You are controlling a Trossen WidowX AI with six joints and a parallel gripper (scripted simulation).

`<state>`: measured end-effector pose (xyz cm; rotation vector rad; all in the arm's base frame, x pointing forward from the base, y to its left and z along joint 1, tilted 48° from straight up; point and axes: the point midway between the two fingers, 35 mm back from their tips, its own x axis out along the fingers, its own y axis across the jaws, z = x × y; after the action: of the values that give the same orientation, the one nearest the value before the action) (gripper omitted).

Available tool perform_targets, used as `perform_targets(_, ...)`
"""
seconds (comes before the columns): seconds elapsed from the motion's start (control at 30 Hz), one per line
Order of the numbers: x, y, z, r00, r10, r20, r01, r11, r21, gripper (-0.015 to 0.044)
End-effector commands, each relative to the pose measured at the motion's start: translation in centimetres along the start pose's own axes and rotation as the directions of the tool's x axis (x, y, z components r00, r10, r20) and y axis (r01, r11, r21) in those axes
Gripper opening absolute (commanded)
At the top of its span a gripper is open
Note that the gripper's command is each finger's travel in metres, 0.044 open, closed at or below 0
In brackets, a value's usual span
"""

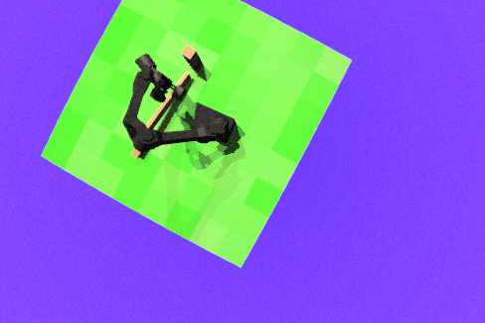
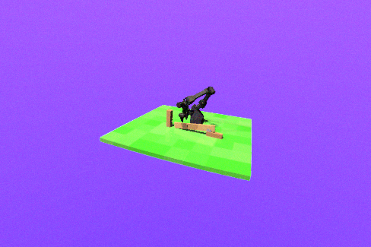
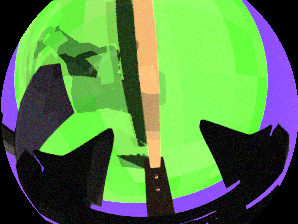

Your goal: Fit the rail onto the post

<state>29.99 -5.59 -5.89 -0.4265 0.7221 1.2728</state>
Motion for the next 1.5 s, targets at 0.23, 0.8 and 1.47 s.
perform_targets(0.23, 1.0, 0.4, 0.1, 1.0, 0.01, 0.022, -0.01, 1.0, -0.009, 0.044)
perform_targets(0.8, 3.8, 0.3, 0.1, 1.0, 0.01, 0.022, -0.01, 1.0, -0.008, 0.044)
perform_targets(1.47, 6.9, 0.5, 0.3, 1.0, 0.011, 0.026, -0.011, 1.0, -0.009, 0.044)
